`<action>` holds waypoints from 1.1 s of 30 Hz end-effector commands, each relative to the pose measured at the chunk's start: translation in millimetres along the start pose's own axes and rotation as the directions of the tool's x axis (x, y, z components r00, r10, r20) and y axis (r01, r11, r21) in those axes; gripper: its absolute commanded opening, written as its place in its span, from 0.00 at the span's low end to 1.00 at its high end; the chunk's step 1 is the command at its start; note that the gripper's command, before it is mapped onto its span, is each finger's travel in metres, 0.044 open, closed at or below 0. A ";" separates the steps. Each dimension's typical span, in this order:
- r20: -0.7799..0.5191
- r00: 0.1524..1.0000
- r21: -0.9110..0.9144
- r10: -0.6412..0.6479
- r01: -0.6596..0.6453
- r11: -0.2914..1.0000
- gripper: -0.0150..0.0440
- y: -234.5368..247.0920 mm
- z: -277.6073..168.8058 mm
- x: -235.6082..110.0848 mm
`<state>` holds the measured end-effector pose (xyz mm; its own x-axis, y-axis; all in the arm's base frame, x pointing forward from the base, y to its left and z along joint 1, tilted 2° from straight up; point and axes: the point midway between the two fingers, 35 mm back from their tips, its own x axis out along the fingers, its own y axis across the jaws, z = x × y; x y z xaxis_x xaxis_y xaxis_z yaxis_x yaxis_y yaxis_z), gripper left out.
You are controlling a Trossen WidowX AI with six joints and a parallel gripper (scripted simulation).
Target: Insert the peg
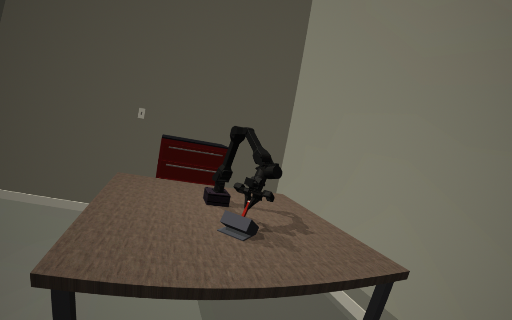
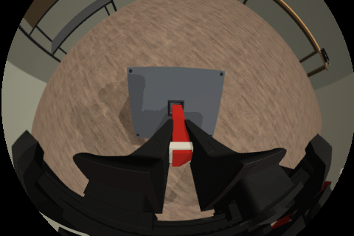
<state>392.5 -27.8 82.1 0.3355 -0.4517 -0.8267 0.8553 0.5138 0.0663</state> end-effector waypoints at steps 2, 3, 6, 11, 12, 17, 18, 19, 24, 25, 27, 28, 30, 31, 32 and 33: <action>-0.003 1.000 -0.007 -0.004 0.004 1.000 0.25 -0.8 -1.7 2.9; -0.003 1.000 -0.007 -0.004 0.004 1.000 0.25 -0.8 -1.7 3.0; -0.003 1.000 -0.007 -0.004 0.004 1.000 0.25 -0.6 -1.7 3.8; -0.003 1.000 -0.007 -0.004 0.004 1.000 0.25 -0.3 -1.7 5.0; -0.003 1.000 -0.007 -0.004 0.004 1.000 0.25 -0.3 -1.7 5.3; -0.003 1.000 -0.007 -0.004 0.004 1.000 0.25 -0.1 -1.8 6.4; -0.003 1.000 -0.007 -0.004 0.004 1.000 0.25 -0.1 -1.8 6.6; -0.003 1.000 -0.007 -0.004 0.004 1.000 0.25 -0.1 -1.8 6.8; -0.003 1.000 -0.007 -0.004 0.004 1.000 0.25 -0.1 -2.0 7.9; -0.003 1.000 -0.007 -0.004 0.004 1.000 0.25 -0.1 -2.0 8.1; -0.003 1.000 -0.007 -0.004 0.004 1.000 0.25 0.0 -2.1 8.5; -0.003 1.000 -0.007 -0.004 0.004 1.000 0.25 0.0 -2.2 8.8; -0.003 1.000 -0.007 -0.004 0.004 1.000 0.25 0.0 -2.2 9.2; -0.003 1.000 -0.007 -0.004 0.004 1.000 0.25 0.0 -2.2 9.3; -0.003 1.000 -0.007 -0.004 0.004 1.000 0.25 0.0 -2.3 9.6; -0.003 1.000 -0.007 -0.004 0.004 1.000 0.25 -0.1 -2.3 9.8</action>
<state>395.6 -30.6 75.7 0.3352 -0.4540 -0.8255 0.8557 0.5133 0.0651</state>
